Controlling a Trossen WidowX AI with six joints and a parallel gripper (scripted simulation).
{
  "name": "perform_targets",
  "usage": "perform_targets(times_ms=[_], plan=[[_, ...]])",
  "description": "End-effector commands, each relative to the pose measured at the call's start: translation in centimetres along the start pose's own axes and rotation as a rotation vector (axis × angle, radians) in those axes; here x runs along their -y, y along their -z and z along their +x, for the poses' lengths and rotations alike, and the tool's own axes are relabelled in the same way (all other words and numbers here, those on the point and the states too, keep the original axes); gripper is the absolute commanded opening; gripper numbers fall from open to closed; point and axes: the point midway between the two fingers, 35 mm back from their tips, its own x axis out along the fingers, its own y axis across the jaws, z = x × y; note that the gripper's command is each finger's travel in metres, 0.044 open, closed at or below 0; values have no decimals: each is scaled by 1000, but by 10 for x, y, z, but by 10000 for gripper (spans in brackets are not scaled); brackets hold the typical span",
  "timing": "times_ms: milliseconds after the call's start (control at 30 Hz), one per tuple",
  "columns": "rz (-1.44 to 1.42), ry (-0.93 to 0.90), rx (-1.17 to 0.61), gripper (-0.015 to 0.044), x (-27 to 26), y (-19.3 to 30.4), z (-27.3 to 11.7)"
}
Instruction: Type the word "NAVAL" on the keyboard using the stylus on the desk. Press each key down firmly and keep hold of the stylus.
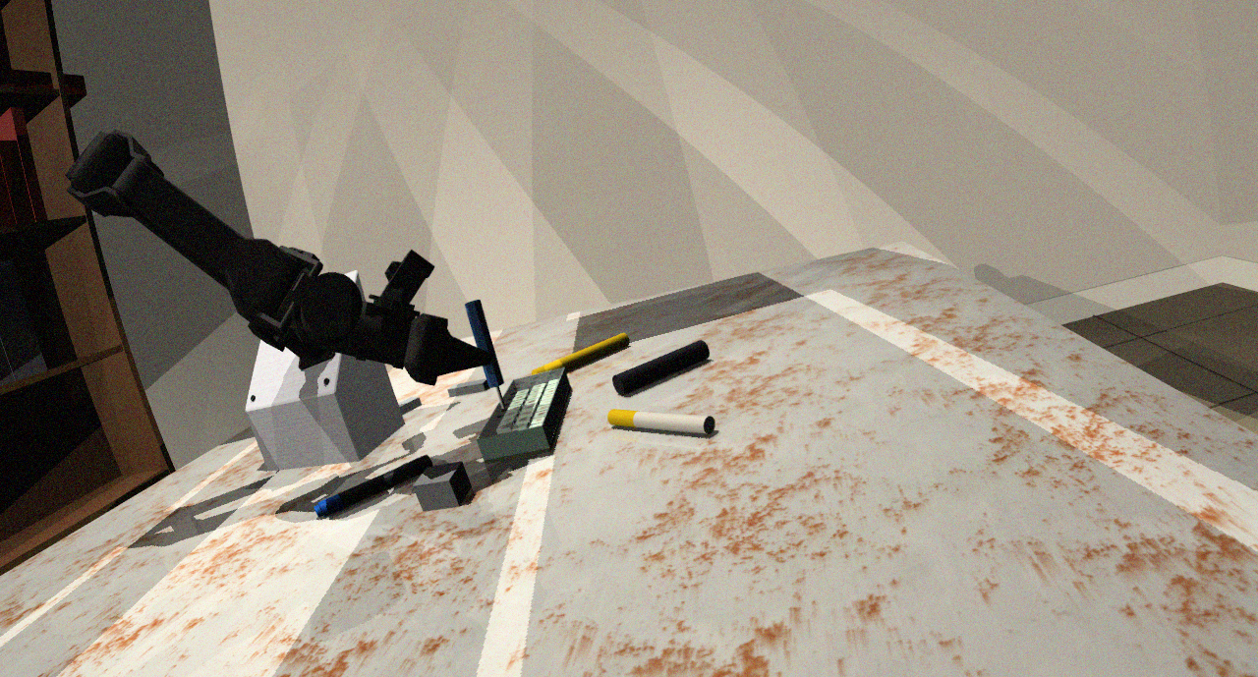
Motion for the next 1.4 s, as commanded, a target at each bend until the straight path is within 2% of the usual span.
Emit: perform_targets(times_ms=[0,1367], plan=[[-4,1,6,81,1,-1,0],[-5,1,6,81,1,14,8]])
